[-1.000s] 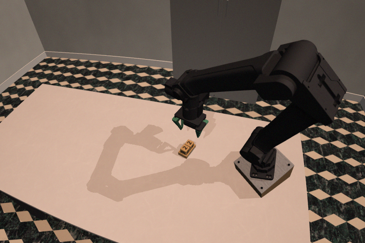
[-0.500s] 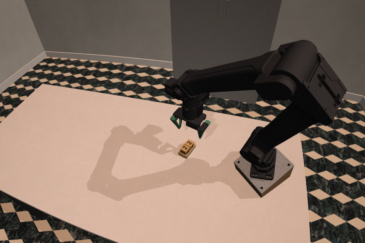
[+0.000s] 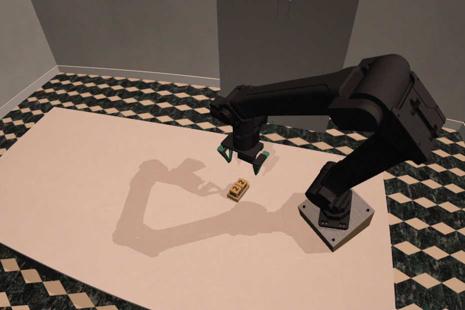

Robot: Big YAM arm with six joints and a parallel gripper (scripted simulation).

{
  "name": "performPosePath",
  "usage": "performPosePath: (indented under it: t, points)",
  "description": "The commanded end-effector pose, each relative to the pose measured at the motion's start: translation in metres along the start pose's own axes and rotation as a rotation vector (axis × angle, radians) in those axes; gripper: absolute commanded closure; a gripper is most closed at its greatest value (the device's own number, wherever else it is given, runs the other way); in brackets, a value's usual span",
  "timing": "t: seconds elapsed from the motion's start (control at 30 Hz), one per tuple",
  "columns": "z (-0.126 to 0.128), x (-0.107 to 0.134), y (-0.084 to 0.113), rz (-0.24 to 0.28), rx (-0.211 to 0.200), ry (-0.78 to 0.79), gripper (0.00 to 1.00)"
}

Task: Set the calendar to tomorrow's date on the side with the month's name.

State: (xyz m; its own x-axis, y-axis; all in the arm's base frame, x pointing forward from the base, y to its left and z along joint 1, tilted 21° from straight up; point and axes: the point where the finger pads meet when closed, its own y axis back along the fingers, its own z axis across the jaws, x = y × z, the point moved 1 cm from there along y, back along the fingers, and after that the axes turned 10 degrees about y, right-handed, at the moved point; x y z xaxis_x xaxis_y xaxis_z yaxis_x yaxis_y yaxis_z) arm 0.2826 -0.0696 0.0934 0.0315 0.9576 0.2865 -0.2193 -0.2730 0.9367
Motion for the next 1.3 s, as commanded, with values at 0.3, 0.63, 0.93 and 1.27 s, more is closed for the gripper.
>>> performPosePath:
  t: [0.3, 0.63, 0.93, 1.27]
  points:
    - [0.022, -0.005, 0.077, -0.034, -0.076, 0.025, 0.0]
    - [0.005, -0.004, 0.083, -0.014, -0.031, 0.008, 0.0]
    - [0.009, -0.006, 0.08, -0.016, -0.034, 0.012, 0.0]
    - [0.009, -0.006, 0.08, -0.016, -0.034, 0.012, 0.0]
